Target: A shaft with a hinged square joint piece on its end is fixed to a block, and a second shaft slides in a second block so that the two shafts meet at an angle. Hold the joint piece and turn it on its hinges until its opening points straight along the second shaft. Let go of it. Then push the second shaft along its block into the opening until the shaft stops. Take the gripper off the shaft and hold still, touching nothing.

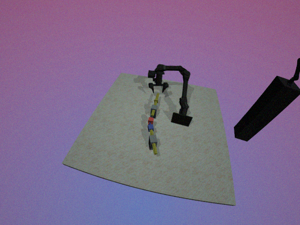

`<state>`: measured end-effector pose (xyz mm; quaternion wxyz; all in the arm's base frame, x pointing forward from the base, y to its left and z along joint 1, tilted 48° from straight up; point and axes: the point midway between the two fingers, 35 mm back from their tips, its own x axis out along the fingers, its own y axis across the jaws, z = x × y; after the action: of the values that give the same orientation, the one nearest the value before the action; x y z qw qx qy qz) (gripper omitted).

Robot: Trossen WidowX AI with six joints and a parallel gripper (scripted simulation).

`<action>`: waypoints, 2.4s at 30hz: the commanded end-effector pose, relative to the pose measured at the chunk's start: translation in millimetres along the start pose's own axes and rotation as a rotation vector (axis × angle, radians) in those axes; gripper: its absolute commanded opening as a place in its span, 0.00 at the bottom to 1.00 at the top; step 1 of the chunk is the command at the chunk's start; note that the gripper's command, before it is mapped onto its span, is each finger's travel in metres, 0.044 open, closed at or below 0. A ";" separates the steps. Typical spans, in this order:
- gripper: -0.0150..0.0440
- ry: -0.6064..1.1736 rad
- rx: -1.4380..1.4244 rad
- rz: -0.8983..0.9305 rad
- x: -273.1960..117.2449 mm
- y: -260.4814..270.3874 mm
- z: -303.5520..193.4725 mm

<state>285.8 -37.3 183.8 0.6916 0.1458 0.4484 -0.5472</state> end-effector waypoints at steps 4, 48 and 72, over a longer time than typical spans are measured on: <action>1.00 -0.085 0.198 -0.055 20.8 1.5 1.0; 0.43 -0.162 0.361 -0.081 63.6 -1.7 5.3; 0.37 -0.174 0.355 -0.017 62.8 -1.0 5.1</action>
<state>286.6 -80.7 136.3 0.6770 0.2129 0.2879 -0.6430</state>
